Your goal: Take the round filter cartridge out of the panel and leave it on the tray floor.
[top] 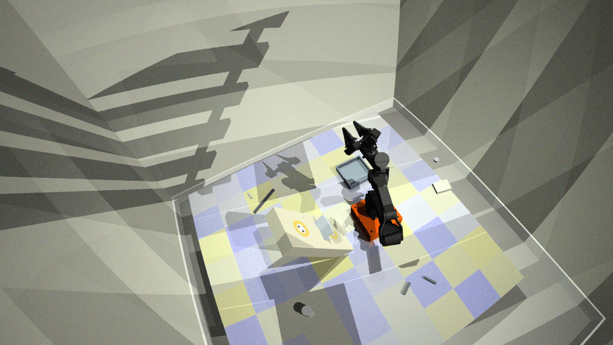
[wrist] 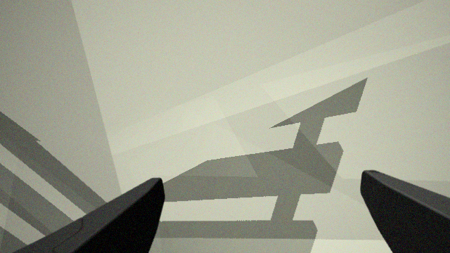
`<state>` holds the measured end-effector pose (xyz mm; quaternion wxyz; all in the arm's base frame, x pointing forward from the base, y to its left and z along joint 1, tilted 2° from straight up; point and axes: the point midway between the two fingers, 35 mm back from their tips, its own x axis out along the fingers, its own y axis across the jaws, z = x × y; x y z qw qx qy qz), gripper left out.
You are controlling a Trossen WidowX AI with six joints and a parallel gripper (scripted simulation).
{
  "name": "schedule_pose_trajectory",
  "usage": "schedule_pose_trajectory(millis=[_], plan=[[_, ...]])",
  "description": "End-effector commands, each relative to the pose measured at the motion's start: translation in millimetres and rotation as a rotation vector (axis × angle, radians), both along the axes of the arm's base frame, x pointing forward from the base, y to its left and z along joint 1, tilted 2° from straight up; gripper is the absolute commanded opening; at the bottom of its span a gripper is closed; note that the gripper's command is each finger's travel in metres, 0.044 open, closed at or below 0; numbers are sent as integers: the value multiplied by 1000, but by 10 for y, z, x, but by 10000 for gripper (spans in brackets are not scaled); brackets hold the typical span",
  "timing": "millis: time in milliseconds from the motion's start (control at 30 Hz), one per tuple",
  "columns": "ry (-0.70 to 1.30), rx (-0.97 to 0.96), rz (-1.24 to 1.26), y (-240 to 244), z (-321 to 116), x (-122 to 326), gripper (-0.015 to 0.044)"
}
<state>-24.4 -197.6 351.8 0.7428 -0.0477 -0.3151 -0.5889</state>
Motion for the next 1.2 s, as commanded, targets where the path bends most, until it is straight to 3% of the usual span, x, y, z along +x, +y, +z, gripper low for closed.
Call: schedule_pose_trajectory(millis=[0, 367, 733, 967, 1167], plan=[[1, 3, 3, -9, -1, 9, 374], [167, 228, 244, -406, -159, 828, 89], [581, 383, 556, -165, -497, 1986, 89], [950, 361, 774, 399, -750, 2589, 89], [1305, 235, 959, 1054, -960, 2887, 89]])
